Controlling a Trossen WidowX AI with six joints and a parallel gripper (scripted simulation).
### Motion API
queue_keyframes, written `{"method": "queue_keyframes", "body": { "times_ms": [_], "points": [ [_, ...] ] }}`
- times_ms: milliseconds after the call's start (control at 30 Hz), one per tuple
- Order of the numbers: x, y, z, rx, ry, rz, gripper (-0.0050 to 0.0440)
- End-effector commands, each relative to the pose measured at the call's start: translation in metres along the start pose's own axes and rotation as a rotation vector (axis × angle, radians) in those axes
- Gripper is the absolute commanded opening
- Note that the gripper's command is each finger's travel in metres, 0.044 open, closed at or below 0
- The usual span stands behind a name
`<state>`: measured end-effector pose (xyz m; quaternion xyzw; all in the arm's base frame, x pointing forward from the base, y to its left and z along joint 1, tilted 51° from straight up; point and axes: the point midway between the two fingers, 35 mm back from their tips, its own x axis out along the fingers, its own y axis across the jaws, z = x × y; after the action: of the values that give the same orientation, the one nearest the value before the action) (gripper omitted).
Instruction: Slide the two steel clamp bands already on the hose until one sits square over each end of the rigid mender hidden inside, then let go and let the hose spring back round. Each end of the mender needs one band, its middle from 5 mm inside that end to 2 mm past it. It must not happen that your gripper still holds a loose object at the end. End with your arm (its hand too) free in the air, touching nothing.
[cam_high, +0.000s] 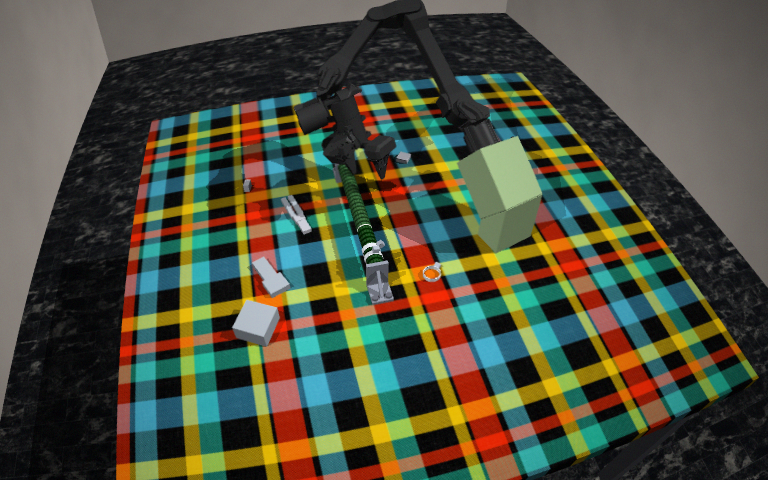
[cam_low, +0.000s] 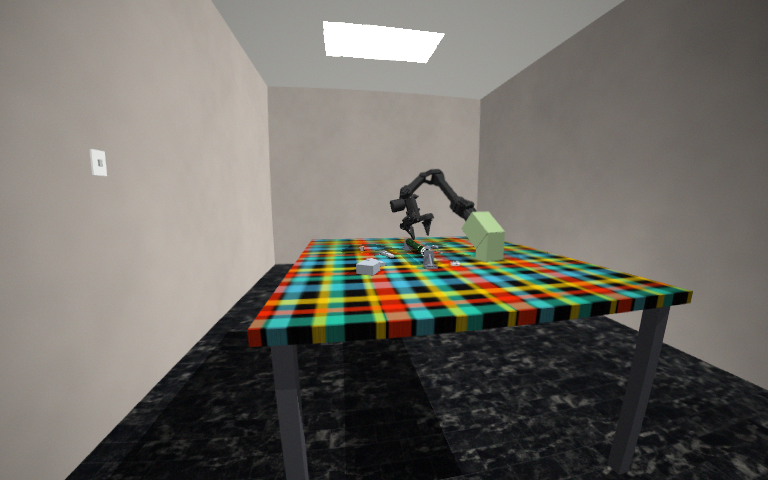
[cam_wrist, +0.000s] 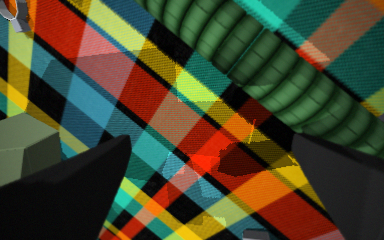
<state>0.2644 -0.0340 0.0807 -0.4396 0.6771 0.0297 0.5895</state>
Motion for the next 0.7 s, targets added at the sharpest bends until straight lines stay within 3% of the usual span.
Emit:
{"method": "queue_keyframes", "body": {
  "times_ms": [0, 300, 367, 400, 667],
  "points": [
    [-0.008, 0.019, 0.028, -0.266, 0.021, -0.083, 0.044],
    [-0.026, 0.055, 0.067, -0.76, 0.08, -0.272, 0.044],
    [-0.026, 0.055, 0.067, -0.76, 0.08, -0.272, 0.044],
    [-0.027, 0.059, 0.07, -0.894, 0.101, -0.325, 0.044],
    [-0.029, 0.063, 0.073, -0.935, 0.108, -0.344, 0.044]
  ]
}}
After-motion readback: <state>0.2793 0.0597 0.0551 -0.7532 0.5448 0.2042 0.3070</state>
